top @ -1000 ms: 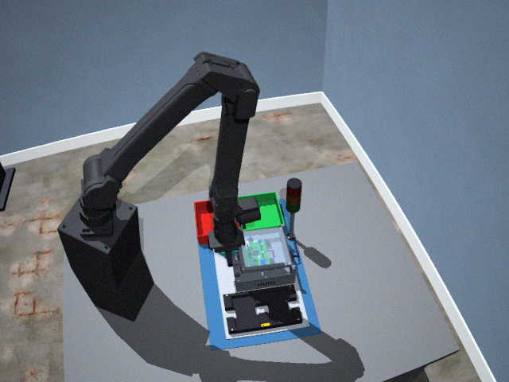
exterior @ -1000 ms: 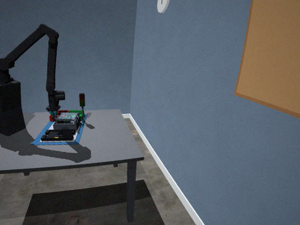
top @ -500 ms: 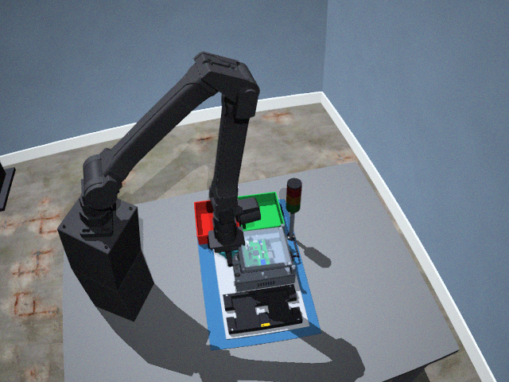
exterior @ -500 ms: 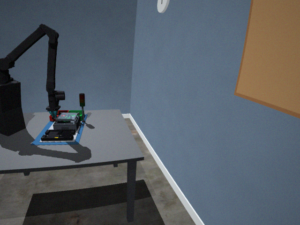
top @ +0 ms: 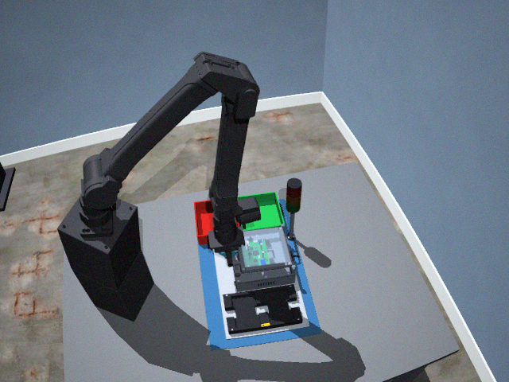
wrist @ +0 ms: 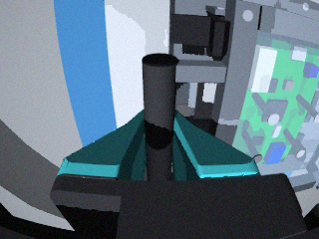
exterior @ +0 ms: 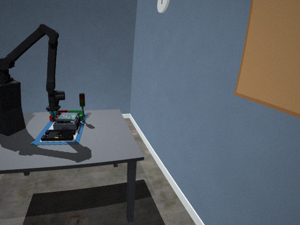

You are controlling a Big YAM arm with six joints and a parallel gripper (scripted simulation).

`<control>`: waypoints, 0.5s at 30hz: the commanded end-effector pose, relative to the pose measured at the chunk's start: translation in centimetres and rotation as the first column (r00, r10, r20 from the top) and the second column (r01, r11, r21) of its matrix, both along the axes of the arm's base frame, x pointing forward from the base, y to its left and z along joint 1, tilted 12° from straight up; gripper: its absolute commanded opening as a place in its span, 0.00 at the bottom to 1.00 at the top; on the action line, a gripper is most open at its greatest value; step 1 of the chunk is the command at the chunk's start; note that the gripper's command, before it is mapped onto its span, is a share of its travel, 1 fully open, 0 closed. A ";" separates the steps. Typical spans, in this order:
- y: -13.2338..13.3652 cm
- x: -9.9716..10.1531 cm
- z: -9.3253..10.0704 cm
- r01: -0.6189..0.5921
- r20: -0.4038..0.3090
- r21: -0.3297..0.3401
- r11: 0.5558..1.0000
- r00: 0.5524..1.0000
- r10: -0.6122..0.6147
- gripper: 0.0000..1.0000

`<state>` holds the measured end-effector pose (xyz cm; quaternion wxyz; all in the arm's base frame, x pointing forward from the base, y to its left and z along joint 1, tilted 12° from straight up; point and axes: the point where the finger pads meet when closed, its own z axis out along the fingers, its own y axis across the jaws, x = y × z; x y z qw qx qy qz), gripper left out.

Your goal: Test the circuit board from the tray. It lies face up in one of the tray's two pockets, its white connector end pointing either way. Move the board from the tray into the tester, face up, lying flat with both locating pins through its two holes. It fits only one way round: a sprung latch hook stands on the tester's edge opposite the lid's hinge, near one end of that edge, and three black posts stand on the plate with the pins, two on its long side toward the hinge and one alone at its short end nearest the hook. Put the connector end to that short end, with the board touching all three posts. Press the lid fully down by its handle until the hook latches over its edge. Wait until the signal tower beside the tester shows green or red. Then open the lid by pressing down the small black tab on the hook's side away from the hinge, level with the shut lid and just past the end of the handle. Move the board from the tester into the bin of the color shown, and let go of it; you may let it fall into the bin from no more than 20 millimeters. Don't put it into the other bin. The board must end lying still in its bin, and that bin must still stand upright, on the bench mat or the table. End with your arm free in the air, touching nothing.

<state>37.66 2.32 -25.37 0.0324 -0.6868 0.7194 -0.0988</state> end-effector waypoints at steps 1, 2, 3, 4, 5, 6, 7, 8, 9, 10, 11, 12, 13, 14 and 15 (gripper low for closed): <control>-0.6 0.5 -1.5 0.003 -0.001 0.000 1.000 1.000 -0.003 0.00; -0.6 0.5 -1.5 0.003 -0.001 0.000 1.000 1.000 -0.003 0.00; -0.6 0.5 -1.6 0.003 -0.001 0.000 1.000 1.000 -0.003 0.00; -0.6 0.5 -1.7 0.003 -0.001 0.000 1.000 1.000 -0.003 0.00; -0.6 0.5 -1.7 0.003 -0.001 0.000 1.000 1.000 -0.003 0.00; -0.6 0.5 -1.7 0.003 -0.001 0.000 1.000 1.000 -0.003 0.00; -0.6 0.5 -1.7 0.003 -0.001 0.000 1.000 1.000 -0.003 0.00; -0.6 0.5 -1.7 0.003 -0.001 0.000 1.000 1.000 -0.003 0.00; -0.6 0.5 -1.7 0.003 -0.001 0.000 1.000 1.000 -0.003 0.00; -0.6 0.5 -1.7 0.003 -0.001 0.000 1.000 1.000 -0.003 0.00; -0.6 0.5 -1.7 0.003 -0.001 0.000 1.000 1.000 -0.003 0.00; -0.6 0.5 -1.7 0.003 -0.001 0.000 1.000 1.000 -0.003 0.00; -0.6 0.5 -1.7 0.003 -0.001 0.000 1.000 1.000 -0.003 0.00; -0.6 0.5 -1.7 0.003 -0.001 0.000 1.000 1.000 -0.003 0.00; -0.6 0.5 -1.7 0.003 -0.001 0.000 1.000 1.000 -0.003 0.00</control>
